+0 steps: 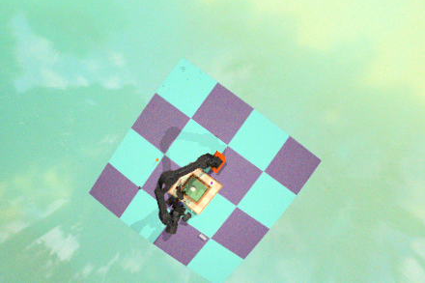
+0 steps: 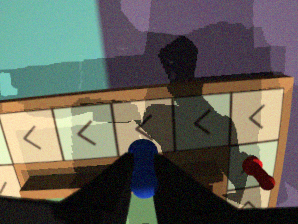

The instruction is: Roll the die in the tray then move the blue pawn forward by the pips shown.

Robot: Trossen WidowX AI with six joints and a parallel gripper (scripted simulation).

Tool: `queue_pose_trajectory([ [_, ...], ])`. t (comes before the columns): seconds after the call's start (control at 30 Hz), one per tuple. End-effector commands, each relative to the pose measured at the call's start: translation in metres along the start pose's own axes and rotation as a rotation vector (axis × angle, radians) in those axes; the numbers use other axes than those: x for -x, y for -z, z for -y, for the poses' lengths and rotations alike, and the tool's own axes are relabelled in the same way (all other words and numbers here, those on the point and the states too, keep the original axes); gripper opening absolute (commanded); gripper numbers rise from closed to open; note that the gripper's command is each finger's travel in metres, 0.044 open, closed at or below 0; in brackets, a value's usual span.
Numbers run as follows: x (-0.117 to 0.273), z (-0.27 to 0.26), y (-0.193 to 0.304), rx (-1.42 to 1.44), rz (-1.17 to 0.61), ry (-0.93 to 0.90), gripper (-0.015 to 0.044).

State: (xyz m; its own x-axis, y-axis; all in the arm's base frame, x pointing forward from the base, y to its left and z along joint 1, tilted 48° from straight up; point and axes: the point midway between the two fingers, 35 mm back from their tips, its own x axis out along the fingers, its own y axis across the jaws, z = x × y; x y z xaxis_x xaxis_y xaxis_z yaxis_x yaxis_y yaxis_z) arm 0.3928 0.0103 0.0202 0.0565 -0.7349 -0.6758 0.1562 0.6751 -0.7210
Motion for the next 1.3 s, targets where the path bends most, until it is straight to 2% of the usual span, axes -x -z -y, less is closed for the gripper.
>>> queue_pose_trajectory([
  [0.0,0.025,-0.002,0.0,-0.005,0.005,-0.006,0.0],
  [0.23,0.07,0.001,0.005,-0.005,0.004,-0.002,0.0],
  [0.37,0.073,0.0,0.006,-0.005,0.004,-0.001,0.0],
  [0.77,0.001,-0.04,0.013,-0.007,0.005,0.0,0.0],
  [1.27,-0.038,-0.041,0.014,-0.007,0.005,0.001,0.0],
])
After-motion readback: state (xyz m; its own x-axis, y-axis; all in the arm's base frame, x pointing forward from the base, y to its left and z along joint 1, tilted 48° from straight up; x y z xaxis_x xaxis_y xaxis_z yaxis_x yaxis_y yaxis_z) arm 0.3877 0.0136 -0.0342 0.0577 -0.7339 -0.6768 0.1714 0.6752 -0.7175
